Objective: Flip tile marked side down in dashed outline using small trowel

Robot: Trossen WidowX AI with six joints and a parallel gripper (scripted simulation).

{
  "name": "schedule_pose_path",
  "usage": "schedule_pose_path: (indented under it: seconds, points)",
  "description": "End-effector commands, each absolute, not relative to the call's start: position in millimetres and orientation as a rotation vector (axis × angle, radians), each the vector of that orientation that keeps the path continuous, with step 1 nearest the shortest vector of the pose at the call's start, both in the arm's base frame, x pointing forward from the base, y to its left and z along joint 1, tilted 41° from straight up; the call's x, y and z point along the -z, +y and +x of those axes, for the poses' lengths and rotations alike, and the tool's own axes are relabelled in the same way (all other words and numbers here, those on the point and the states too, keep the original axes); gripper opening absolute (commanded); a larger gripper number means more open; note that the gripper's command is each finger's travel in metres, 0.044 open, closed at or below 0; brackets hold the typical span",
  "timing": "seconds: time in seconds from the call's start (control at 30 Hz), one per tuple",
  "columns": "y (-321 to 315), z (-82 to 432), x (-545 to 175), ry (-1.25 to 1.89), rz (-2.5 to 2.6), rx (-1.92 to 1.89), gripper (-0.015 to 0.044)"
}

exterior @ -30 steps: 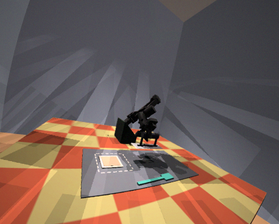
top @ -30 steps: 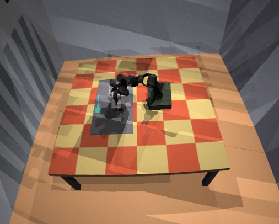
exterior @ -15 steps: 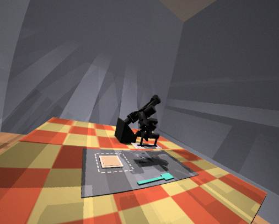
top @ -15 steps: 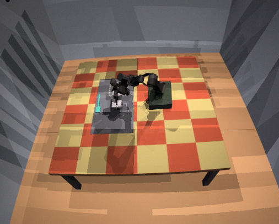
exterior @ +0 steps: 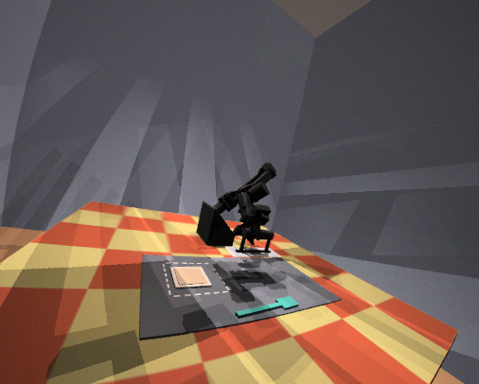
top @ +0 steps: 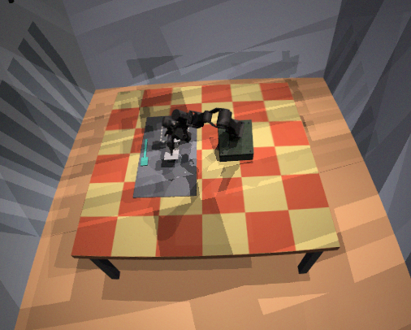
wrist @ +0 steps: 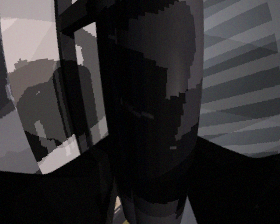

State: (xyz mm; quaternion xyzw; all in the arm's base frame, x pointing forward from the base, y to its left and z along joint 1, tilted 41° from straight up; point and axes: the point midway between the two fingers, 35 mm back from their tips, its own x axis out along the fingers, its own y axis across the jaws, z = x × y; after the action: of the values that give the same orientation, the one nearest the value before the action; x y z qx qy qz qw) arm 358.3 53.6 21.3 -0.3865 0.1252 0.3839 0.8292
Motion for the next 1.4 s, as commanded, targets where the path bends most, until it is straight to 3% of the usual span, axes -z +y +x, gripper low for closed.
schedule_pose_path:
  seconds: [0.0,0.67,1.37]
  points:
    - [60.9,370.2,-23.9,0.324,-0.769,-0.807,0.0000]
    - [131.1,390.2,-28.5,0.800,-0.468,-0.740,0.0000]
    - [199.4,359.2,-68.5,1.187,-0.354,-0.465,0.0000]
